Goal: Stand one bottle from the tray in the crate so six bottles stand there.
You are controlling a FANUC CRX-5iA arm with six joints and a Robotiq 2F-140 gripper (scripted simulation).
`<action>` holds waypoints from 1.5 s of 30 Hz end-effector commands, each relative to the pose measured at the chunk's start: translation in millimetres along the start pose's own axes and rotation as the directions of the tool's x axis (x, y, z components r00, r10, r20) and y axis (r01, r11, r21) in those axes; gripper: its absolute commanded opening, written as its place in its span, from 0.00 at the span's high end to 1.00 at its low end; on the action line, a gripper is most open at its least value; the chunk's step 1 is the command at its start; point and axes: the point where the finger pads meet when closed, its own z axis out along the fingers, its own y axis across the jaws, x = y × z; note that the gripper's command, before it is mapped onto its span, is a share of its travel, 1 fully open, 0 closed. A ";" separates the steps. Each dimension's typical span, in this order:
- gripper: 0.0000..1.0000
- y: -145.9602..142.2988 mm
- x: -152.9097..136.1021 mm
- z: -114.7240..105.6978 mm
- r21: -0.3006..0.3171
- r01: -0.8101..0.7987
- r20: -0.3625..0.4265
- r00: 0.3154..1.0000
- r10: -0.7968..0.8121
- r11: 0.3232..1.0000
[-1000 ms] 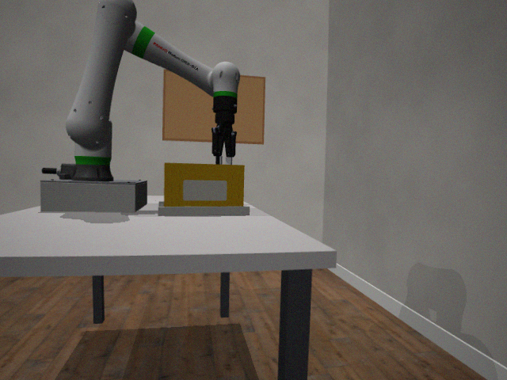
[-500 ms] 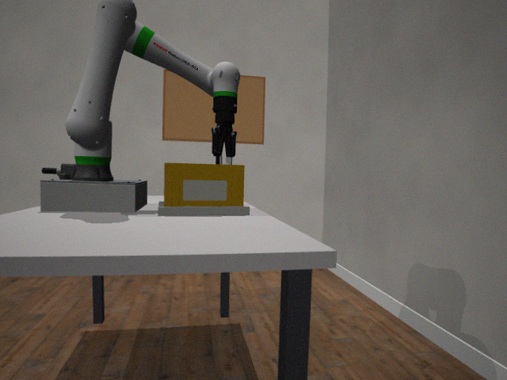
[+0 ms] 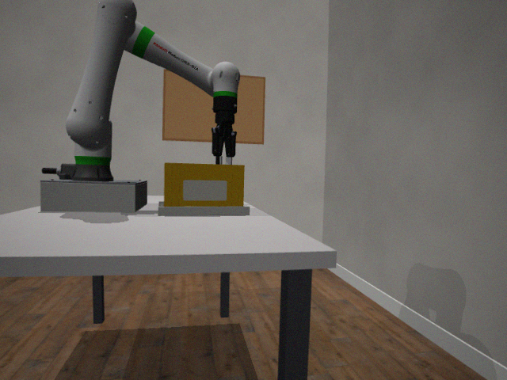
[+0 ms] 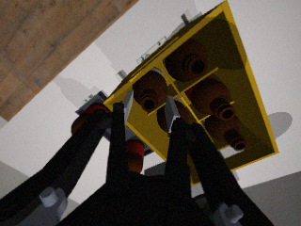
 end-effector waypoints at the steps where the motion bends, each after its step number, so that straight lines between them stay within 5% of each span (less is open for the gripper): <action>1: 0.62 -0.1 0.1 -0.2 0.000 0.000 0.000 1.000 0.000 1.000; 32: 0.62 -0.1 0.1 -5.0 0.000 0.000 0.000 1.000 0.000 1.000; 45: 0.62 -0.1 0.1 -29.2 0.000 0.000 0.000 1.000 0.000 1.000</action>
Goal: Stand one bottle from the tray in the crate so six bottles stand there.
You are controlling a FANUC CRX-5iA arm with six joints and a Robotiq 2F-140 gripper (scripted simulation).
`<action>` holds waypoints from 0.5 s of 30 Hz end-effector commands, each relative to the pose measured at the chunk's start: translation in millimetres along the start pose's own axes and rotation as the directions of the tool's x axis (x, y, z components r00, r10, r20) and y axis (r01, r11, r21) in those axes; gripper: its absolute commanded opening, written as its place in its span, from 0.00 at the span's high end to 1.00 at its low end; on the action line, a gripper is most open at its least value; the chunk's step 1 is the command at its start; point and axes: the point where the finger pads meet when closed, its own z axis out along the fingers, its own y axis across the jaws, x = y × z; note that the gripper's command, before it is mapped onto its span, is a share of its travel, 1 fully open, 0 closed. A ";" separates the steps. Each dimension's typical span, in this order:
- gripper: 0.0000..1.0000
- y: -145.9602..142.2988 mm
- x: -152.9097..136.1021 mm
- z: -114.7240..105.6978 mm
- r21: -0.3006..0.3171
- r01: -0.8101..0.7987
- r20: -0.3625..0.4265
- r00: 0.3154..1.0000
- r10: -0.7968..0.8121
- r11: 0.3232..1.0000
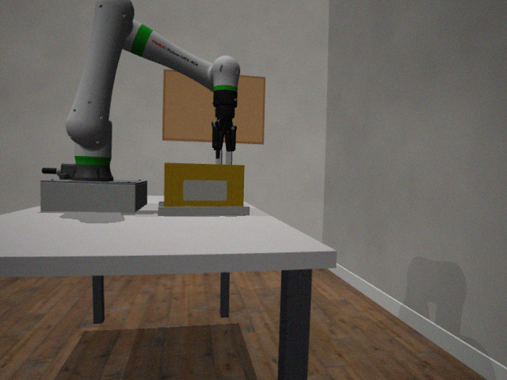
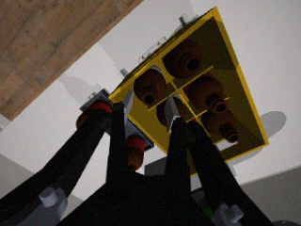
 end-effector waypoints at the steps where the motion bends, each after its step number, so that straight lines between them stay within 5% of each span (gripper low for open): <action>1: 0.62 -0.1 0.1 -9.5 0.000 0.000 0.000 1.000 0.000 1.000; 15: 0.62 -0.1 0.1 -39.9 0.000 0.000 0.000 1.000 0.000 1.000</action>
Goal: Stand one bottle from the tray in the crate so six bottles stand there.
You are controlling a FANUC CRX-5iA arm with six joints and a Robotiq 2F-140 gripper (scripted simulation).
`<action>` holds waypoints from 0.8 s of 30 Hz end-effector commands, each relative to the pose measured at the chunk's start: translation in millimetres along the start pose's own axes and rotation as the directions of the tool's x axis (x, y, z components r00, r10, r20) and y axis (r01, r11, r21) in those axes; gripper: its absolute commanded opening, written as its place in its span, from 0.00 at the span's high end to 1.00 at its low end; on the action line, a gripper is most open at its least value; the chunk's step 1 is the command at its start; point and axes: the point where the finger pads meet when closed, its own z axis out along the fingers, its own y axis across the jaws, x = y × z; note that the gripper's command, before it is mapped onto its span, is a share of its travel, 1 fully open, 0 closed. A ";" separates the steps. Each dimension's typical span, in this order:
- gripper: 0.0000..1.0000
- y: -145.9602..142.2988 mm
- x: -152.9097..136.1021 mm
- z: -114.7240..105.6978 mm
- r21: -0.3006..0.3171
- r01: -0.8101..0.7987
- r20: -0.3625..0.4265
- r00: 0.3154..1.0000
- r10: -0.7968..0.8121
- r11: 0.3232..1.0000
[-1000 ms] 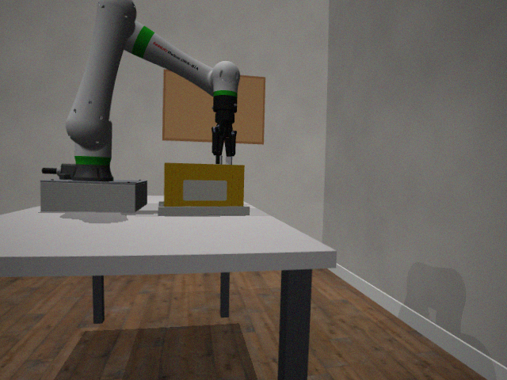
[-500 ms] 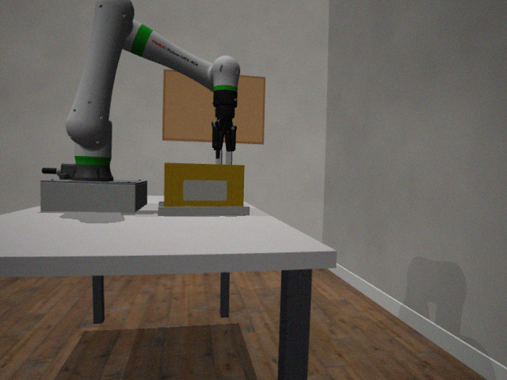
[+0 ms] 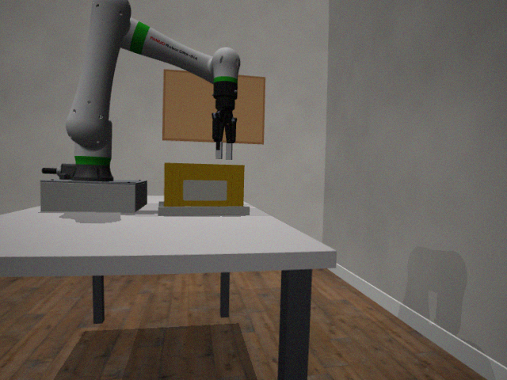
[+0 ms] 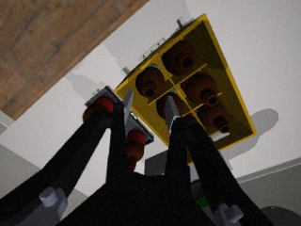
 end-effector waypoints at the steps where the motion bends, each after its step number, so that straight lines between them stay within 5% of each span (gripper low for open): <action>1: 0.62 -0.1 0.1 -9.6 0.000 0.000 0.000 1.000 0.000 1.000; 24: 0.62 -0.1 0.1 -29.3 0.000 0.000 0.000 1.000 0.000 1.000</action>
